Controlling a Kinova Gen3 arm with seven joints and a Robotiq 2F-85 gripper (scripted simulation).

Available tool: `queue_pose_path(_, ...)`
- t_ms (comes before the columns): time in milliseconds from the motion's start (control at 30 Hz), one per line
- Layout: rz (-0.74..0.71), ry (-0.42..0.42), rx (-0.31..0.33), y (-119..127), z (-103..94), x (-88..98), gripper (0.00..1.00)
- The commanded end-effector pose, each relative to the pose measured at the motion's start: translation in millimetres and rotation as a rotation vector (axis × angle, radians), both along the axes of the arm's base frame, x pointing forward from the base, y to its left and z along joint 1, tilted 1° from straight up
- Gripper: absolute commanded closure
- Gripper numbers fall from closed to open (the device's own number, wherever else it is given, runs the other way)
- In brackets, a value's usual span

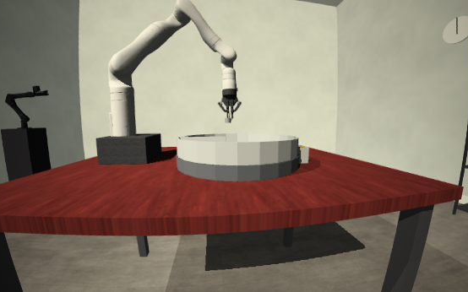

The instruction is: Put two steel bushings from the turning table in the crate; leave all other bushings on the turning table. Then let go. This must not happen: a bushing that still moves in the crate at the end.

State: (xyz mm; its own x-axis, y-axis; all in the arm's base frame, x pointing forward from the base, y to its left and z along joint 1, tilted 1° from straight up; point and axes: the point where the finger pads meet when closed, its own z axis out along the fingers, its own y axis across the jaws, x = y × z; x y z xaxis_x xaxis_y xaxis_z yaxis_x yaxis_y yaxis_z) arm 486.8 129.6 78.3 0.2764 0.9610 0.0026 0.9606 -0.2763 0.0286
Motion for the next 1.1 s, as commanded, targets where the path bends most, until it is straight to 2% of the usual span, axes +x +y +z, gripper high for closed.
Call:
queue_pose_path(0, 0.001, 0.004, -0.004, 1, -0.8, -0.2, 1.0)
queue_pose_path(233, 0.012, 0.024, -0.019, 7, -7.5, -1.8, 1.0)
queue_pose_path(633, 0.012, 0.024, -0.019, 7, -7.5, -1.8, 1.0)
queue_pose_path(800, 0.012, 0.023, -0.015, 7, -34.3, -1.7, 1.0)
queue_pose_path(1067, 0.012, 0.023, -0.015, 7, -34.3, -1.7, 1.0)
